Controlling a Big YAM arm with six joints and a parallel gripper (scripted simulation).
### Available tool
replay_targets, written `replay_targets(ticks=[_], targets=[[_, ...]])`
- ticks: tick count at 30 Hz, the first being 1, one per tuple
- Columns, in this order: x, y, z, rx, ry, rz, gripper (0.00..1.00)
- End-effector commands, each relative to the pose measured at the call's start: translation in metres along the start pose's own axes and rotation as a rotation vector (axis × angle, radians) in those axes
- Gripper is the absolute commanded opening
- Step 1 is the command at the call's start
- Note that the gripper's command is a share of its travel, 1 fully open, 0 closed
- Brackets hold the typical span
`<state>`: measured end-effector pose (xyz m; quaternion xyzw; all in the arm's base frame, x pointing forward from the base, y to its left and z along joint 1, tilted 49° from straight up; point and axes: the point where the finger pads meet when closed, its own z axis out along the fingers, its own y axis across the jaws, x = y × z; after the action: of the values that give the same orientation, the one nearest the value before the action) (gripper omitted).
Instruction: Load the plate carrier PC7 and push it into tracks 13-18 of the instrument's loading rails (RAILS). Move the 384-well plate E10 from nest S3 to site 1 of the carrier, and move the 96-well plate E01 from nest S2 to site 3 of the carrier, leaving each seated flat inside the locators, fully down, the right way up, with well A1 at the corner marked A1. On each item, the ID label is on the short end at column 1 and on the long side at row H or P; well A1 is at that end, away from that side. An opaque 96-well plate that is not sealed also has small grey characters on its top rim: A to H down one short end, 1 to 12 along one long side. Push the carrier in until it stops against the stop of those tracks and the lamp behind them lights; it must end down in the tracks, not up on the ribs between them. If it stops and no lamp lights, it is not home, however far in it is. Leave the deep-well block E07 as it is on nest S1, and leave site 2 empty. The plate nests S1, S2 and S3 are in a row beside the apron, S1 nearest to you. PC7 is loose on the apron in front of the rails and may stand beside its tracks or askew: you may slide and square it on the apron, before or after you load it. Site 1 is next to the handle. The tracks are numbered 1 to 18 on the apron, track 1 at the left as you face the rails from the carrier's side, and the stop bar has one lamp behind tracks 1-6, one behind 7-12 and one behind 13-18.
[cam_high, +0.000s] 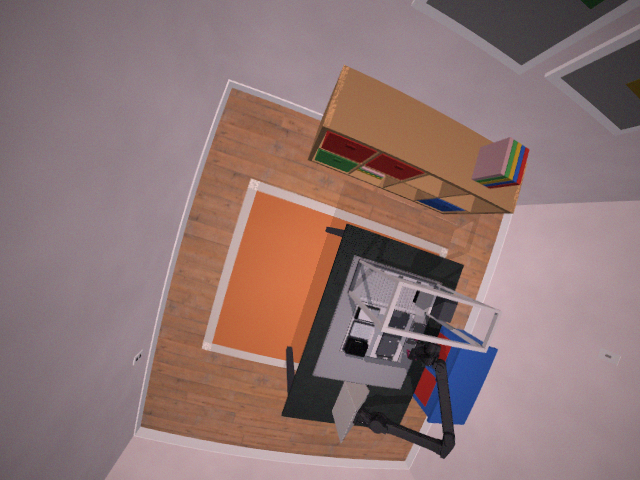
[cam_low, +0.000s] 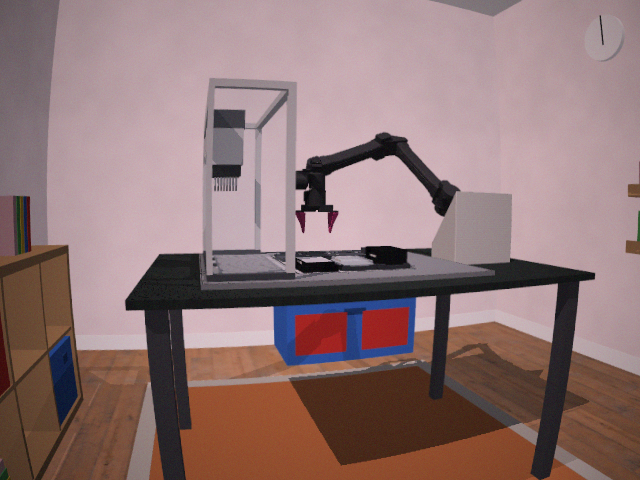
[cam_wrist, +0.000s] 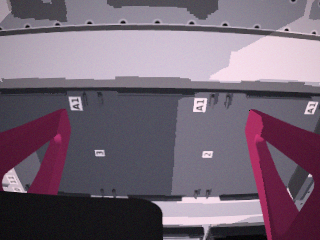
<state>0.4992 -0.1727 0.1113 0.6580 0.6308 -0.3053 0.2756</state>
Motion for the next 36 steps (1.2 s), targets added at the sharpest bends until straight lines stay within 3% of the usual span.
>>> replay_targets(ticks=[1,8,11,15,16,21,23,36], targets=[[-0.009,0.014,-0.043,-0.061,-0.004,0.042,1.00],[-0.008,0.013,-0.071,-0.062,0.000,0.042,1.00],[0.001,0.002,-0.064,-0.039,-0.002,0.017,1.00],[-0.001,0.003,-0.065,-0.042,-0.002,0.020,1.00],[0.021,0.000,-0.051,-0.012,-0.004,-0.015,1.00],[0.051,0.012,-0.057,-0.042,0.003,0.020,1.00],[0.068,0.006,-0.053,-0.030,0.001,0.006,1.00],[0.136,0.021,-0.062,-0.055,0.010,0.033,1.00]])
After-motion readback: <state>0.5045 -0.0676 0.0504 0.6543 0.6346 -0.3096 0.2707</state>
